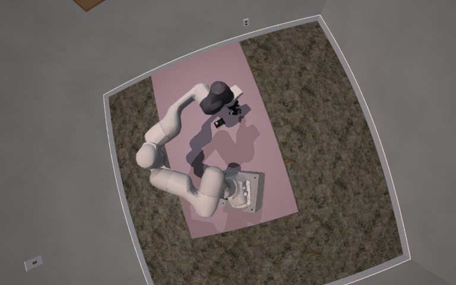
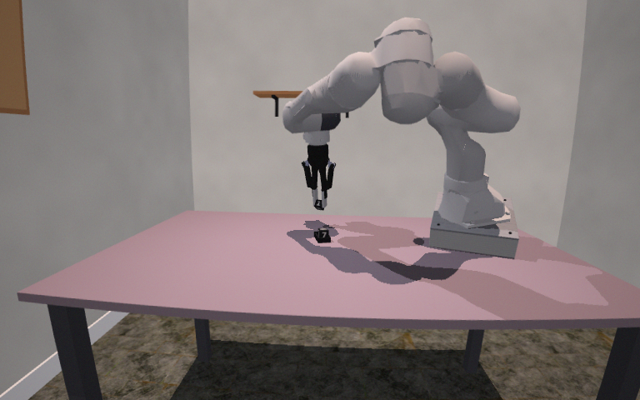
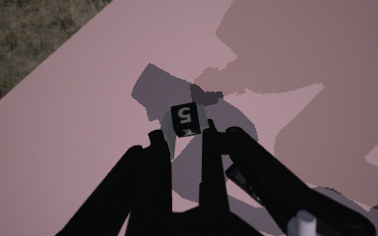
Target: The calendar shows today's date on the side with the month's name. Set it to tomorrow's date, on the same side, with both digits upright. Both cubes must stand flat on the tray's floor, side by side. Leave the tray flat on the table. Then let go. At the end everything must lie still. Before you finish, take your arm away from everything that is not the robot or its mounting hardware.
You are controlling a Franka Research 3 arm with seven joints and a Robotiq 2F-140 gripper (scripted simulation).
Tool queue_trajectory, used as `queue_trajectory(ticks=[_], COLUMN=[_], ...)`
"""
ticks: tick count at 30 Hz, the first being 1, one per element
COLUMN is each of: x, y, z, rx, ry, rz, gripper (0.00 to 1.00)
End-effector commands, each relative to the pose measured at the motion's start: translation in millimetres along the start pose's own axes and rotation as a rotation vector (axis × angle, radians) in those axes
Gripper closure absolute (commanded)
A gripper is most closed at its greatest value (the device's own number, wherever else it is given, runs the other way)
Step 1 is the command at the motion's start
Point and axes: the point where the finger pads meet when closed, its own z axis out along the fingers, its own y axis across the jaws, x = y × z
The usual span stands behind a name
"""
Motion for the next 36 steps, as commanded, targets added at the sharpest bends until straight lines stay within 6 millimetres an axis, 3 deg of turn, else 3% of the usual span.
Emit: queue_trajectory(ticks=[1,36], x=[-4.1,8.2], y=[2.5,0.4], z=[2.7,6.2], rx=[-0.016,-0.036], ry=[-0.082,-0.565], rz=[-0.086,-0.085], gripper=[0.84,0.84])
